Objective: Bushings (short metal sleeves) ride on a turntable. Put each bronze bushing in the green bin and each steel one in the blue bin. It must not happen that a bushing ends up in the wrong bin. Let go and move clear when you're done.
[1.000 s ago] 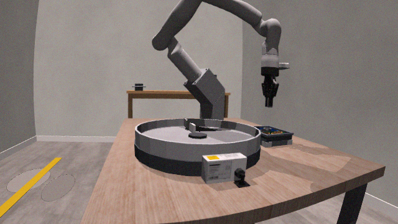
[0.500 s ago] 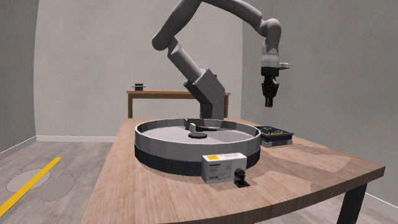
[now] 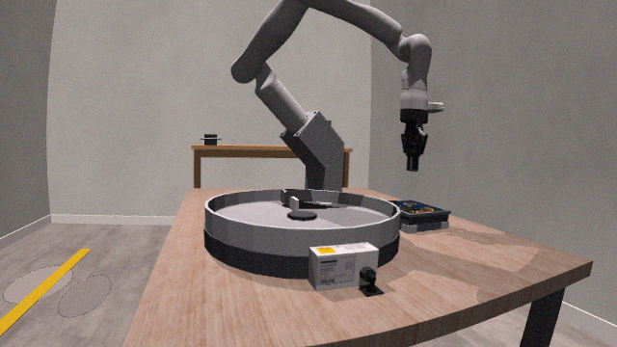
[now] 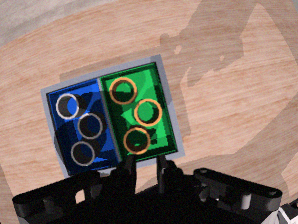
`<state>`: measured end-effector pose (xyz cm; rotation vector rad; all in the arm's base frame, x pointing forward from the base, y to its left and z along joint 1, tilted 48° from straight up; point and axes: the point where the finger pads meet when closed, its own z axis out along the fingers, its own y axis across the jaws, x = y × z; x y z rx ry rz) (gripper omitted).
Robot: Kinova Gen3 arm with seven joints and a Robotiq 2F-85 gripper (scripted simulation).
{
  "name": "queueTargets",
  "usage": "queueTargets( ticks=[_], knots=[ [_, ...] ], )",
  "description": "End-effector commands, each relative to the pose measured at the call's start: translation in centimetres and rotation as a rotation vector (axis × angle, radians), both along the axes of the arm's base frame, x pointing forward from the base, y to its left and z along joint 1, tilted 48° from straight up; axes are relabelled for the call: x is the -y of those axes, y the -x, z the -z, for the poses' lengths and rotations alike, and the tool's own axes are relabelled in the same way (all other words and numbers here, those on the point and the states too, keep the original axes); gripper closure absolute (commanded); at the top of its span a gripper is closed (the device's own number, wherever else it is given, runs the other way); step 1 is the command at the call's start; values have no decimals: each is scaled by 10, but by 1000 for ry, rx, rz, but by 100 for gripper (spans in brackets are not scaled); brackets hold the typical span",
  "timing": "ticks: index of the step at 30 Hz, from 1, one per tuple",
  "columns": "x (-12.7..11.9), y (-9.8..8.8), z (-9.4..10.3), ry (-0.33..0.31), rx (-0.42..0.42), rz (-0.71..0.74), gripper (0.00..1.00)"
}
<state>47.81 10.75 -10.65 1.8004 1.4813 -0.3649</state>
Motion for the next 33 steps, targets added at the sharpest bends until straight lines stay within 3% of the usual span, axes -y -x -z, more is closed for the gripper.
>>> queueTargets(
  ticks=[1, 6, 7, 33],
  knots=[
    [-1, 0, 0, -1, 1, -1, 81],
    [-1, 0, 0, -1, 1, -1, 81],
    [-1, 0, 0, -1, 1, -1, 0],
    [-1, 0, 0, -1, 1, -1, 0]
  ],
)
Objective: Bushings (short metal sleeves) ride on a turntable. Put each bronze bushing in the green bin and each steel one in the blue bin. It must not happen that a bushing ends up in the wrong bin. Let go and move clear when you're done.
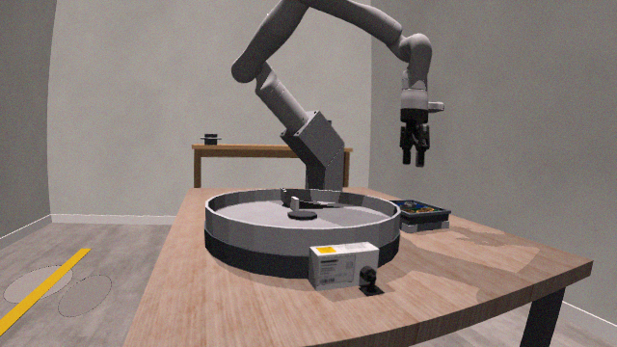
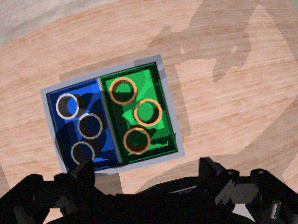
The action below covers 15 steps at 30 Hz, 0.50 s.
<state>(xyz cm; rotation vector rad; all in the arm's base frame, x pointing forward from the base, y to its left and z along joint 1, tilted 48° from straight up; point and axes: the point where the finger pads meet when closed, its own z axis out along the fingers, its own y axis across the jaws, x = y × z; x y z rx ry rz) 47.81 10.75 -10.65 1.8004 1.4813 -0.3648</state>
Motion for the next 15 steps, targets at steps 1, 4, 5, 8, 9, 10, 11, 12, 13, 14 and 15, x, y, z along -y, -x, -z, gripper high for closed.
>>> queueTargets(
  ticks=[1, 4, 5, 8, 9, 10, 11, 12, 13, 14, 15],
  knots=[
    [-1, 0, 0, -1, 1, -1, 0],
    [-1, 0, 0, -1, 1, -1, 0],
    [-1, 0, 0, -1, 1, -1, 0],
    [-7, 10, 0, -1, 1, -1, 0],
    [-13, 19, 1, -1, 1, -1, 0],
    [-19, 29, 1, -1, 1, -1, 0],
    [-24, 39, 2, -1, 1, -1, 0],
    [-30, 49, 2, -1, 1, -1, 0],
    [-30, 49, 2, -1, 1, -1, 0],
    [-30, 49, 2, -1, 1, -1, 0],
    [-30, 49, 2, -1, 1, -1, 0]
  ],
)
